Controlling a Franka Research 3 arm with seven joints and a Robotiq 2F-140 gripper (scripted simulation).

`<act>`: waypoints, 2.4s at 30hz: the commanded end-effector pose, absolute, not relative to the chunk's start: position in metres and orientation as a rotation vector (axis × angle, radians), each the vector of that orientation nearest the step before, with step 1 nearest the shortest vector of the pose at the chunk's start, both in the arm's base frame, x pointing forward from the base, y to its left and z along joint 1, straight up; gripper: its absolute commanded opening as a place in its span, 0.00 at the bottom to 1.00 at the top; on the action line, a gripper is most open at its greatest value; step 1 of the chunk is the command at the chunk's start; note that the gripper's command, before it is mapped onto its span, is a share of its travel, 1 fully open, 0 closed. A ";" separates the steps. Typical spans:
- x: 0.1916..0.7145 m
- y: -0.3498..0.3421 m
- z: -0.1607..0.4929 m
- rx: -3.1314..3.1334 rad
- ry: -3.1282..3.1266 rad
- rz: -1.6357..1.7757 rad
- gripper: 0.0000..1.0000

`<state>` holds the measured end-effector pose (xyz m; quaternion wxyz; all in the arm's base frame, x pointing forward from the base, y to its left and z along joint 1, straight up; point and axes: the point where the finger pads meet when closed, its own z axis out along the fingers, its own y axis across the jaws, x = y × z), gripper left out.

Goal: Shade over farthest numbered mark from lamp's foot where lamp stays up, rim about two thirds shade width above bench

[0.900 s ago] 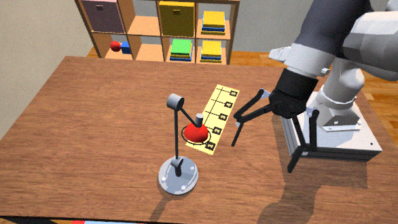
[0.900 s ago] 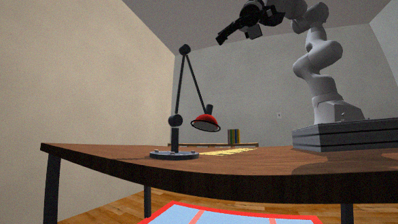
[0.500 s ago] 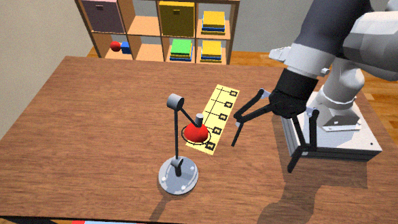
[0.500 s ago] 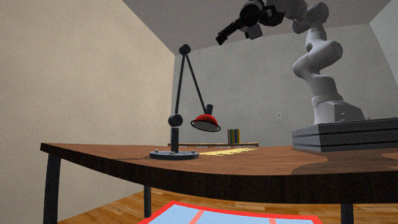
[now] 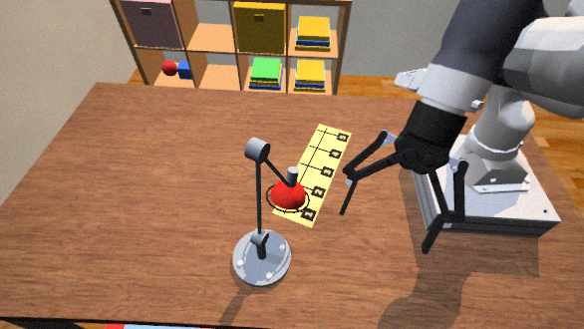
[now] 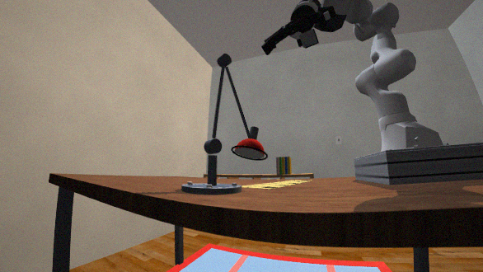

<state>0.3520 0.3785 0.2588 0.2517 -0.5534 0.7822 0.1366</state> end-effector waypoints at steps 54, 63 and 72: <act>0.400 0.307 0.251 -1.450 2.083 0.437 1.00; 0.422 0.267 0.244 -1.389 2.091 0.472 1.00; 0.448 0.217 0.232 -1.293 2.117 0.516 1.00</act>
